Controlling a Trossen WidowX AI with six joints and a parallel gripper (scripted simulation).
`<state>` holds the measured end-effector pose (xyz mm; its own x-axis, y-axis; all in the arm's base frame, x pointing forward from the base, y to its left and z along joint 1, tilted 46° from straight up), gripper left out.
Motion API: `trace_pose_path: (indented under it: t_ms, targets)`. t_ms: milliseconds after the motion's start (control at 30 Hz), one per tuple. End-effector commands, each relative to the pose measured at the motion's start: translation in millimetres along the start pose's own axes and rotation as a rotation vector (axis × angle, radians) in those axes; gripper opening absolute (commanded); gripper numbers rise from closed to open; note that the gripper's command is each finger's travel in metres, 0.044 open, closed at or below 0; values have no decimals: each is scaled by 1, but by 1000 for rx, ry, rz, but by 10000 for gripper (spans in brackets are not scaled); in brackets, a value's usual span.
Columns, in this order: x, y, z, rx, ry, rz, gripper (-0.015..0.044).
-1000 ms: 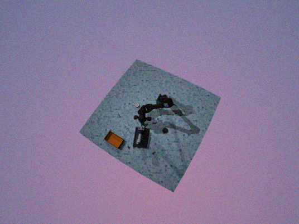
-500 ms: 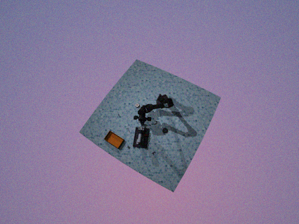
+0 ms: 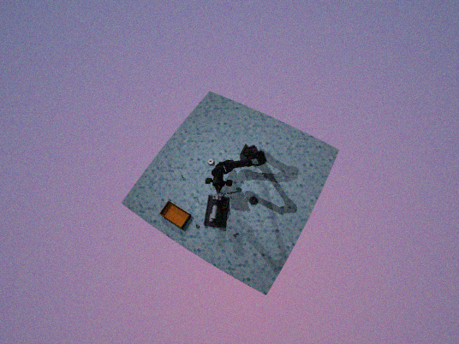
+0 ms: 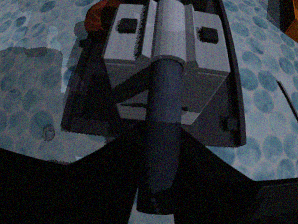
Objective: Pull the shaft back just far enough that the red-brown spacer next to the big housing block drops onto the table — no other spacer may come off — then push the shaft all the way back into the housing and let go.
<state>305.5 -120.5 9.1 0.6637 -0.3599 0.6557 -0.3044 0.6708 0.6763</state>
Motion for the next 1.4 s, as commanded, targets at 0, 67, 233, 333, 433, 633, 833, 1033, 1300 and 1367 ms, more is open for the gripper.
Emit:
trace_pose_path:
  t_ms: [0,67,233,333,433,633,833,1033,1300,1367]
  targets:
    - [2,0,-2,2,-1,6,0]
    - [2,0,-2,2,-1,6,0]
    - [3,0,-2,2,-1,6,0]
    - [3,0,-2,2,-1,6,0]
    - [4,0,-3,2,-1,6,0]
    - [5,0,-5,2,-1,6,0]
    - [7,0,-6,2,-1,6,0]
    - [8,0,-8,2,-1,6,0]
    - [10,0,-9,2,-1,6,0]
    - [10,0,-9,2,-1,6,0]
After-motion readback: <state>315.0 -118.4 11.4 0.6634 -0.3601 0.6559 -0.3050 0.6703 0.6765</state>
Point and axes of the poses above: the point midway between the two fingers, 35 mm back from their tips, its own z axis back along the fingers, its own y axis across the jaws, x = y × z, the point moved 9 cm from there along z, back along the fingers
